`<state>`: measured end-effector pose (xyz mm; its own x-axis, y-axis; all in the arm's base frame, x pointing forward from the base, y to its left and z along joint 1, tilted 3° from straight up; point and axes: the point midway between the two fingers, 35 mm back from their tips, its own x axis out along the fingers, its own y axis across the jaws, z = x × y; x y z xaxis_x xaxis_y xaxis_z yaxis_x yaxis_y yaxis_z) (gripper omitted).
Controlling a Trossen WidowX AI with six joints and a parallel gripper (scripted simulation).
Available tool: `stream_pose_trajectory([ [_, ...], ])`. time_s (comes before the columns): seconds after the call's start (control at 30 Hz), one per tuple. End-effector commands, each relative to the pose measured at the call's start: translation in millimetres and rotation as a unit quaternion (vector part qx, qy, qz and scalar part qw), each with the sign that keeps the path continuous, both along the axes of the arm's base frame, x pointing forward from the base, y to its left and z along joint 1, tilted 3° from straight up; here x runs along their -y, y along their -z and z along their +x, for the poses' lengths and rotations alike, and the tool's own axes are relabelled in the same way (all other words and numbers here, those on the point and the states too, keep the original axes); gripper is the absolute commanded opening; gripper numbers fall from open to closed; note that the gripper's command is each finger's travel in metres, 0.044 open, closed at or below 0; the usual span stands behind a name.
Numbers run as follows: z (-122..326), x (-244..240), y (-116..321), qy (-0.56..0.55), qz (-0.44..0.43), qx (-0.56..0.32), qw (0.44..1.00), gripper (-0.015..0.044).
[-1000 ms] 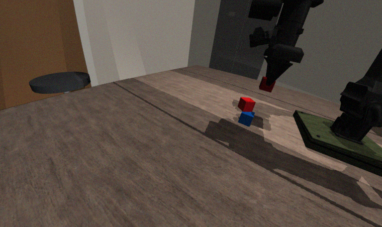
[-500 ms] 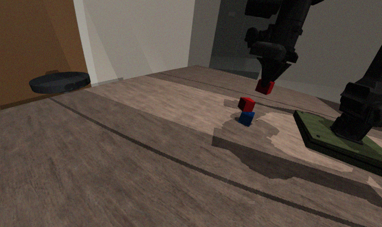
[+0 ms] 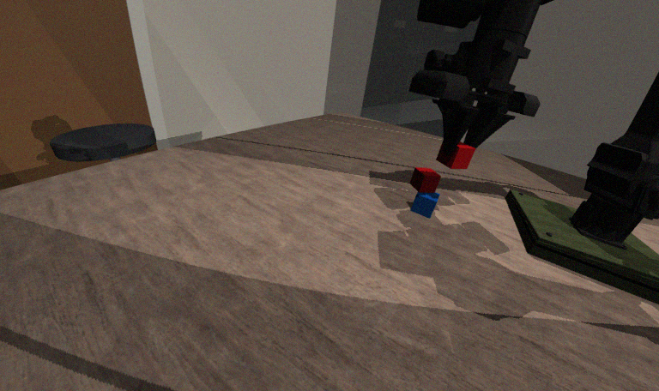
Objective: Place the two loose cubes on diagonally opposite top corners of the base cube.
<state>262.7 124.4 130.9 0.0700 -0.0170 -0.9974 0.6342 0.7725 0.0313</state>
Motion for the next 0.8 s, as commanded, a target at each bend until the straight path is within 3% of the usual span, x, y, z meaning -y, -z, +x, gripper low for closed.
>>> stream_pose_trajectory([
  [0.0, 1, -4, 1, 0.03, 0.0, 0.001, 1.0, 0.0105],
  [0.77, 2, -3, 32, 0.052, 0.011, -0.005, 0.999, 0.0105],
])
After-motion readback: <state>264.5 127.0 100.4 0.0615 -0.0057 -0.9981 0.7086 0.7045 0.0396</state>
